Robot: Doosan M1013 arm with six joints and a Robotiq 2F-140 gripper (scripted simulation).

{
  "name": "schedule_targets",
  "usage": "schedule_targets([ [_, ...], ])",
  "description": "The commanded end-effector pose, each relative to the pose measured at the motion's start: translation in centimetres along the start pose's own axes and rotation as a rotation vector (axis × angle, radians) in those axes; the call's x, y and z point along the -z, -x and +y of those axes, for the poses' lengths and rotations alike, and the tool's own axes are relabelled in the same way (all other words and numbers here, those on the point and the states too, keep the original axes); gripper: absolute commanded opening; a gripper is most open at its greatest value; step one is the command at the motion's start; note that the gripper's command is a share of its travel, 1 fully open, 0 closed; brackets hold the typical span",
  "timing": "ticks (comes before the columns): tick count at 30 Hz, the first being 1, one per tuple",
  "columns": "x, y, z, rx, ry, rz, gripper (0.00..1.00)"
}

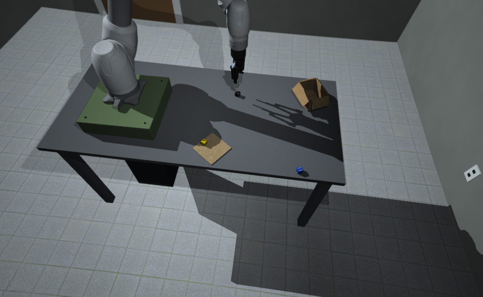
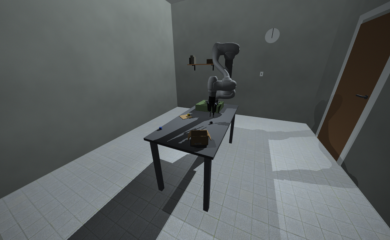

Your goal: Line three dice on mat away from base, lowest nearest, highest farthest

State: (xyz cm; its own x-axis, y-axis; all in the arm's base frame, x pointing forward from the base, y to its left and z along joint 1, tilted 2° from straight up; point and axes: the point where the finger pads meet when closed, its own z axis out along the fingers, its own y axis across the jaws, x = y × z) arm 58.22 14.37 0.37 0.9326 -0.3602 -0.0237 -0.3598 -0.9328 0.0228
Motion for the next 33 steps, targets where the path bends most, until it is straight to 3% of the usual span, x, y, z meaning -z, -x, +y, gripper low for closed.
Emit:
schedule_targets([
  [1, -0.1, 0.0, 0.0, 0.0, -0.001, 0.001, 0.32],
  [33, -3.8, 0.0, 0.0, 0.0, -0.001, 0.001, 0.32],
])
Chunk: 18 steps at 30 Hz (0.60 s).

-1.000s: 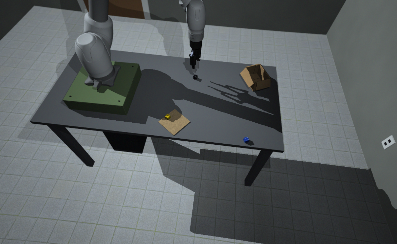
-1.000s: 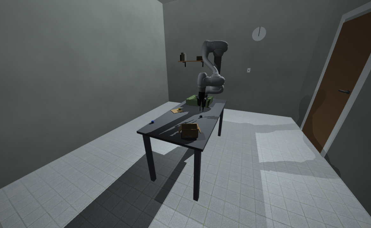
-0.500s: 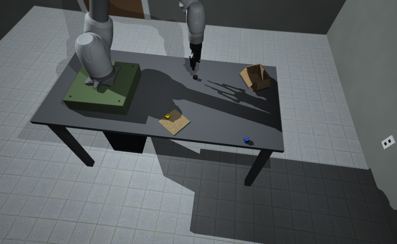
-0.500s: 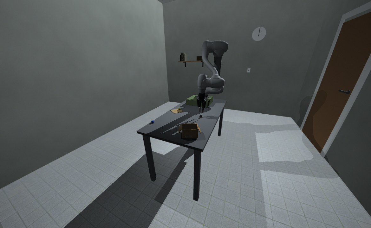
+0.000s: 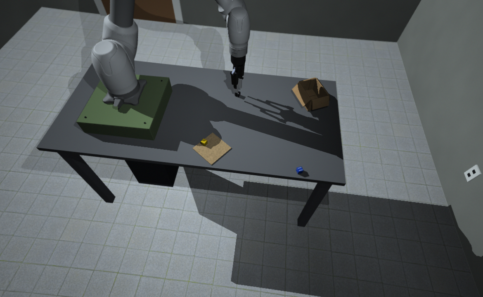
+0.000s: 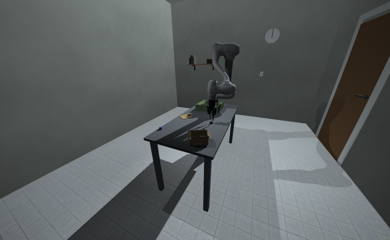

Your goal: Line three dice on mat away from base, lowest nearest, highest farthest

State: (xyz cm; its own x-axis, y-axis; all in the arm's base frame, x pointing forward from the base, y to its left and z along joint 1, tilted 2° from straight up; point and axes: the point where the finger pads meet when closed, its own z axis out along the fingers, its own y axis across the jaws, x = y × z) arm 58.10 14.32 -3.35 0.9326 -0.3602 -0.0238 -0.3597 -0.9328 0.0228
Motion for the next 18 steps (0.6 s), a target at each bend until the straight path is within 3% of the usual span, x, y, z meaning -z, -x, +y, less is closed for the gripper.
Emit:
schedule_targets([
  [1, -0.2, 0.0, 0.0, 0.0, -0.001, 0.001, 0.32],
  [18, -1.2, 0.0, 0.0, 0.0, -0.001, 0.001, 0.32],
])
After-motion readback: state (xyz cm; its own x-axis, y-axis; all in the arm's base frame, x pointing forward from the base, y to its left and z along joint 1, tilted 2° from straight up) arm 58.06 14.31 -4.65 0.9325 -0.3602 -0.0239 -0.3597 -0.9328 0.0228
